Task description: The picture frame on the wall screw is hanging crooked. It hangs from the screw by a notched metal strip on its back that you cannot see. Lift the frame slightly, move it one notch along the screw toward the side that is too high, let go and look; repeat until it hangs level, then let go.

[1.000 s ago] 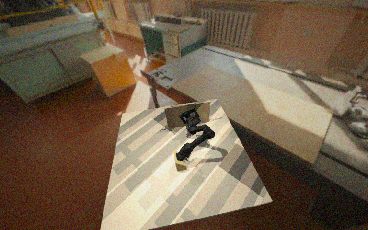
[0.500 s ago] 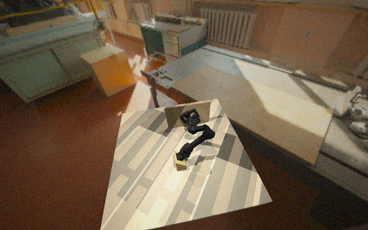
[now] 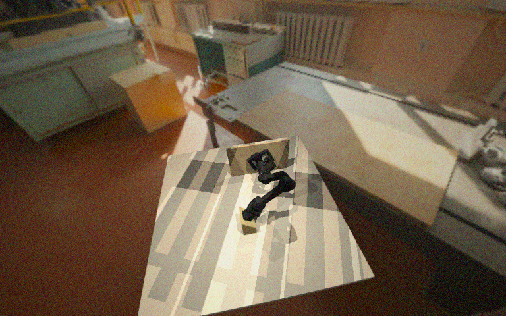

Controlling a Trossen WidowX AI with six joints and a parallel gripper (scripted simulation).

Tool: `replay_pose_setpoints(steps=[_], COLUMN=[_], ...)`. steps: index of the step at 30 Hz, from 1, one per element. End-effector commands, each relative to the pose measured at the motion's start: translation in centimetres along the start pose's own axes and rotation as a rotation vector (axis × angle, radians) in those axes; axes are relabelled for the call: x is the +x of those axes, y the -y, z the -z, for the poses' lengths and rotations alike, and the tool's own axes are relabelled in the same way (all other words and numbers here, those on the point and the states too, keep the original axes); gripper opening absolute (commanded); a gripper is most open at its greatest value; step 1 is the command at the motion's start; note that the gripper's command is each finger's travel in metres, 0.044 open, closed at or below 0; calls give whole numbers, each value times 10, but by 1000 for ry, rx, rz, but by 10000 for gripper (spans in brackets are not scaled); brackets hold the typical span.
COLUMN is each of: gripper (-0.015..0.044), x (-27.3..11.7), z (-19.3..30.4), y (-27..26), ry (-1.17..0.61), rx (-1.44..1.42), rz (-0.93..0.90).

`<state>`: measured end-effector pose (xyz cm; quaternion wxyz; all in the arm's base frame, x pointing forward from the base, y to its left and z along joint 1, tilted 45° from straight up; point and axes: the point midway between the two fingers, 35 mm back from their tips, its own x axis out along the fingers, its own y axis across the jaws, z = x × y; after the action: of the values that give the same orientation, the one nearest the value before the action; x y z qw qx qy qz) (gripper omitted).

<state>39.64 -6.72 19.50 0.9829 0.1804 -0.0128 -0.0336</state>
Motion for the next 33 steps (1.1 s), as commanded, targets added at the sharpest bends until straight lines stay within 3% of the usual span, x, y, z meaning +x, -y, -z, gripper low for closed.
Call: replay_pose_setpoints(steps=[1, 33], gripper=[0, 0], x=[0, 0], z=[-2, -1], y=[-3, 5], ry=[4, 5], rx=[-4, -2], rz=[-18, -16])
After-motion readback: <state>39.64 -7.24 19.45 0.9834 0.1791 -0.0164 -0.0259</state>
